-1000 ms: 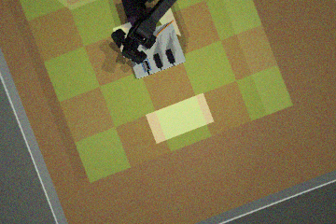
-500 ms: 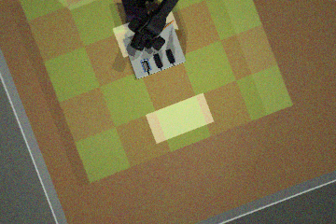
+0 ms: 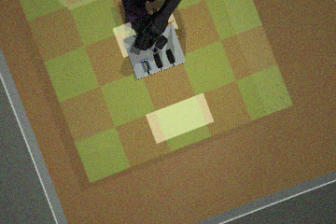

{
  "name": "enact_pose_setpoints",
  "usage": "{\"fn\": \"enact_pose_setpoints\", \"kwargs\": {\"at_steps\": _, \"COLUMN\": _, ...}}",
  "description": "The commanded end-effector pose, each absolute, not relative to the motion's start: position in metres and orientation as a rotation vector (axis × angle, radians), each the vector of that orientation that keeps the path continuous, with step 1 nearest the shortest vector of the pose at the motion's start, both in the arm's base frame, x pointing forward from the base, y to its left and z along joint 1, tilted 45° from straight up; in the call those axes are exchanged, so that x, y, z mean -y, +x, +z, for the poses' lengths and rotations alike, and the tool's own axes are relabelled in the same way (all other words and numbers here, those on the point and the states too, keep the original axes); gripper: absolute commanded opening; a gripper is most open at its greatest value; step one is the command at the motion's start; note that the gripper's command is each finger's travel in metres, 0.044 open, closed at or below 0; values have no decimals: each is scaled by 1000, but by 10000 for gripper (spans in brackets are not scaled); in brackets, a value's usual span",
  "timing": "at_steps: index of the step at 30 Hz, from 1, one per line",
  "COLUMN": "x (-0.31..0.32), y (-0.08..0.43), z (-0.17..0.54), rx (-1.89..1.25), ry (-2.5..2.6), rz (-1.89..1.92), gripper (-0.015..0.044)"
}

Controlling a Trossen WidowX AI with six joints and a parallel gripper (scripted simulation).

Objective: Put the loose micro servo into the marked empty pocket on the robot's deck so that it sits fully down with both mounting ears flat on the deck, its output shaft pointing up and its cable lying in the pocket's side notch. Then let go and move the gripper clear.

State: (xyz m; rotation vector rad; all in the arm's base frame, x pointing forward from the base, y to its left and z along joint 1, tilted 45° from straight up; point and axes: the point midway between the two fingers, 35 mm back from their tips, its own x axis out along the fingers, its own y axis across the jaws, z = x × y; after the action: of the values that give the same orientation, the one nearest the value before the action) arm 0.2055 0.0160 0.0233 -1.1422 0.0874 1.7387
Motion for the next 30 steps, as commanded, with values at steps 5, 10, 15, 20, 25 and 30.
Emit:
{"fn": "enact_pose_setpoints", "kwargs": {"at_steps": 5, "x": -24, "y": 205, "z": 16, "rx": -84, "ry": -1137, "rz": 1735, "gripper": 440}}
{"fn": "enact_pose_setpoints", "kwargs": {"at_steps": 10, "x": -30, "y": 205, "z": 11, "rx": -84, "ry": -1137, "rz": 1735, "gripper": 440}}
{"fn": "enact_pose_setpoints", "kwargs": {"at_steps": 15, "x": -34, "y": 205, "z": 7, "rx": -83, "ry": -1136, "rz": 1735, "gripper": 440}}
{"fn": "enact_pose_setpoints", "kwargs": {"at_steps": 20, "x": -34, "y": 205, "z": 7, "rx": -83, "ry": -1136, "rz": 1735, "gripper": 309}}
{"fn": "enact_pose_setpoints", "kwargs": {"at_steps": 25, "x": -34, "y": 205, "z": 7, "rx": -83, "ry": -1136, "rz": 1735, "gripper": 177}}
{"fn": "enact_pose_setpoints", "kwargs": {"at_steps": 30, "x": -34, "y": 205, "z": 7, "rx": -83, "ry": -1136, "rz": 1735, "gripper": 105}}
